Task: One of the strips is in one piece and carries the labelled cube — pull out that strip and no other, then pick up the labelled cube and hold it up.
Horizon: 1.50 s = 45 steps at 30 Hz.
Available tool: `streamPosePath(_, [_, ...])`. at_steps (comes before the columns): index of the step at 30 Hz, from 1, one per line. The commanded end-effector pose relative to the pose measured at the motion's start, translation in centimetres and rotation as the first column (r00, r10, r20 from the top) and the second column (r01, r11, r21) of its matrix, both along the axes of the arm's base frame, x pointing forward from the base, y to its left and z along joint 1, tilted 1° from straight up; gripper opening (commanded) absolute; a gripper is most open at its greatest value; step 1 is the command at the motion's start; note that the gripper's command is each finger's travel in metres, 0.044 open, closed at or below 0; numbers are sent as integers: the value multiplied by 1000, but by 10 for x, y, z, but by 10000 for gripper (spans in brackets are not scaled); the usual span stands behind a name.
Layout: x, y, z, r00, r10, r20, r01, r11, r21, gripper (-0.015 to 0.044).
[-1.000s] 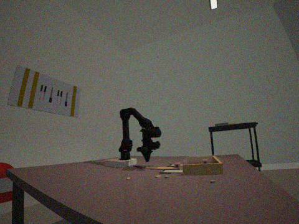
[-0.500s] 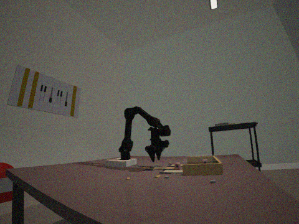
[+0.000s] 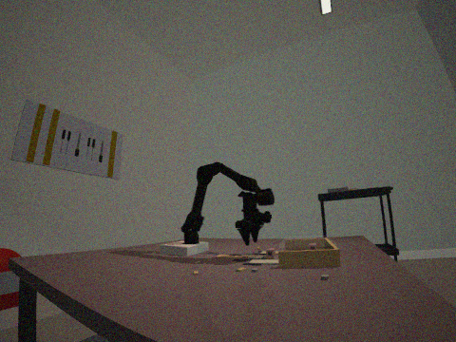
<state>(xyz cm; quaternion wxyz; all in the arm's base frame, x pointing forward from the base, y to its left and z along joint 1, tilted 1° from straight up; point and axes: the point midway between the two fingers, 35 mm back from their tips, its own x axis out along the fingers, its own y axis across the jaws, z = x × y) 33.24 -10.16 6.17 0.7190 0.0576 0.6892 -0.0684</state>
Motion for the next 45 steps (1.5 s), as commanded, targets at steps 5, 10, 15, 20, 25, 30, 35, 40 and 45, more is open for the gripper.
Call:
streamPosePath(5, [31,-2,6,1000,-4,2,4,1000,-4,440])
streamPosePath(10, [50,-4,9,1000,-4,4,4,1000,-4,440])
streamPosePath(15, [70,-6,13,1000,-4,6,4,1000,-4,440])
streamPosePath(20, [78,-7,13,1000,-4,7,4,1000,-4,387])
streamPosePath(25, [79,-7,6,1000,-4,7,4,1000,-4,256])
streamPosePath(30, [80,-8,-2,1000,-4,7,4,1000,-4,250])
streamPosePath(35, [80,-8,-11,1000,-4,7,4,1000,-4,250])
streamPosePath(40, [81,-8,-19,1000,-4,7,4,1000,-4,250])
streamPosePath(45, [81,-9,-27,1000,-4,7,4,1000,-4,250])
